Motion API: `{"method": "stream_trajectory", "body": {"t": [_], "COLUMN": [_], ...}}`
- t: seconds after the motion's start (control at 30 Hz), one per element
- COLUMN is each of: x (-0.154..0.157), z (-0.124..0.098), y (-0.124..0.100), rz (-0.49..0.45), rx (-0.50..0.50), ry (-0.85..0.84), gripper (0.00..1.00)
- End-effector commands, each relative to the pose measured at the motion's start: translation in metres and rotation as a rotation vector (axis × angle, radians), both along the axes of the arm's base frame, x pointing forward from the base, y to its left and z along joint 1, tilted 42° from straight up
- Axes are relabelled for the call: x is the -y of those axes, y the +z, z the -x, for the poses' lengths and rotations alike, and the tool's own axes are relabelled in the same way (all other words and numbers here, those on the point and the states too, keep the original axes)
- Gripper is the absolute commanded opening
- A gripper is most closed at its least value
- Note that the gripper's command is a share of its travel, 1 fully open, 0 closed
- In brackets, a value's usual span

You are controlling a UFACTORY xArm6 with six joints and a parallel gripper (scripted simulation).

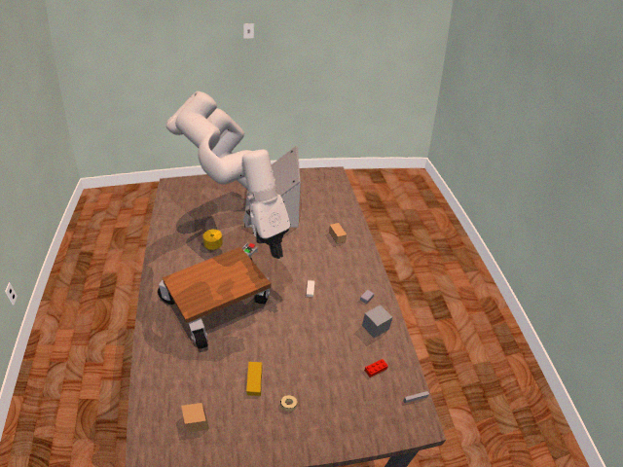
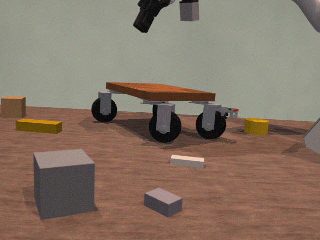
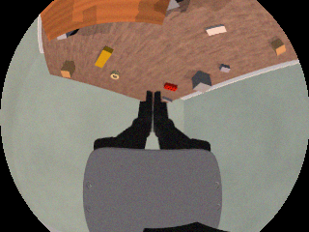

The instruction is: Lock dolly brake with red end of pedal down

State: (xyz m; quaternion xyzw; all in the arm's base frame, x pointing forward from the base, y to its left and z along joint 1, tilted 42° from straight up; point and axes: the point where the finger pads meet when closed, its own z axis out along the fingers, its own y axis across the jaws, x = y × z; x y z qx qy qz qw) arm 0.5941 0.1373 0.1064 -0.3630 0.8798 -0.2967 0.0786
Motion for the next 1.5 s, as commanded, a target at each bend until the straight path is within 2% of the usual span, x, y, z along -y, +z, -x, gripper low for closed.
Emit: {"method": "stream_trajectory", "body": {"t": [0.0,0.07,0.1,0.17,0.2,0.23,0.27,0.3,0.37,0.43,0.47,0.5,0.57,1.1,1.47], "x": [0.023,0.025,0.035,0.037,0.048,0.05,0.057,0.061,0.061,0.078,0.079,0.085,0.092,0.093,0.095], "z": [0.07,0.076,0.102,0.109,0.135,0.14,0.157,0.168,0.168,0.211,0.212,0.227,0.242,0.245,0.245], "y": [0.009,0.009,0.009,0.01,0.011,0.011,0.011,0.012,0.012,0.014,0.014,0.015,0.015,0.015,0.013], "rz": [0.084,0.084,0.124,0.124,0.159,0.159,0.19,0.19,0.19,0.236,0.236,0.251,0.266,0.266,0.229], "rx": [-0.137,-0.137,-0.208,-0.208,-0.275,-0.275,-0.335,-0.335,-0.335,-0.43,-0.43,-0.462,-0.496,-0.493,-0.358], "ry": [0.006,0.006,0.009,0.009,0.013,0.013,0.017,0.017,0.017,0.024,0.024,0.026,0.029,0.016,-0.172], "gripper": [0.0,0.0,0.0,0.0,0.0,0.0,0.0,0.0,0.0,0.0,0.0,0.0,0.0,0.0,0.0]}}
